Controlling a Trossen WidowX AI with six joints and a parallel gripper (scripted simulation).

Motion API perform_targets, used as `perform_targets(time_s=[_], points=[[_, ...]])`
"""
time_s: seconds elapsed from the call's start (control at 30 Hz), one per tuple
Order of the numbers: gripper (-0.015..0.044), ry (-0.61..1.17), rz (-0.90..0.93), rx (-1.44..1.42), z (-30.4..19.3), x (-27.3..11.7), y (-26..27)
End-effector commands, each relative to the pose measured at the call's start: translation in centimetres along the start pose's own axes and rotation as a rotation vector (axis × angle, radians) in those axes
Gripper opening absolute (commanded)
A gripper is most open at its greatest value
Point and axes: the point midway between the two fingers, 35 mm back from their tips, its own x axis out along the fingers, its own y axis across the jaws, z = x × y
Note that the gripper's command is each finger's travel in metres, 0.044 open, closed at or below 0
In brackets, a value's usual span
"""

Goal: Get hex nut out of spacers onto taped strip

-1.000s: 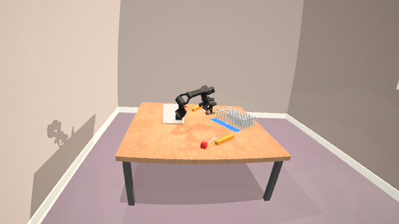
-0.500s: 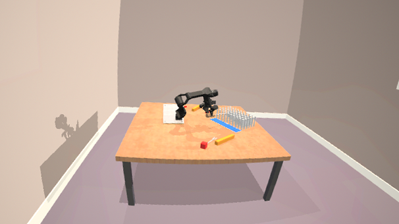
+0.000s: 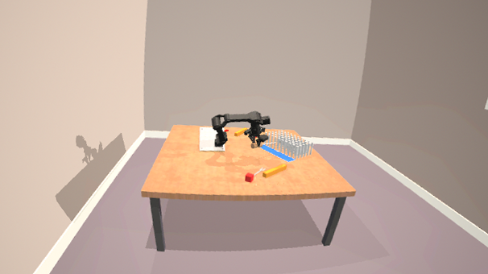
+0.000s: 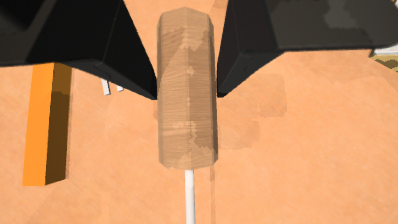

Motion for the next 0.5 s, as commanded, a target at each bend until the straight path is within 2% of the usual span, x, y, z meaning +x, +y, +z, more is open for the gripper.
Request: perform_targets(time_s=[0.0,0.47], points=[[0.0,-0.02,0.023,0.004,-0.9,-0.3,-0.8],[0.0,-0.071,0.08,0.005,-5.2,-0.9,-3.6]])
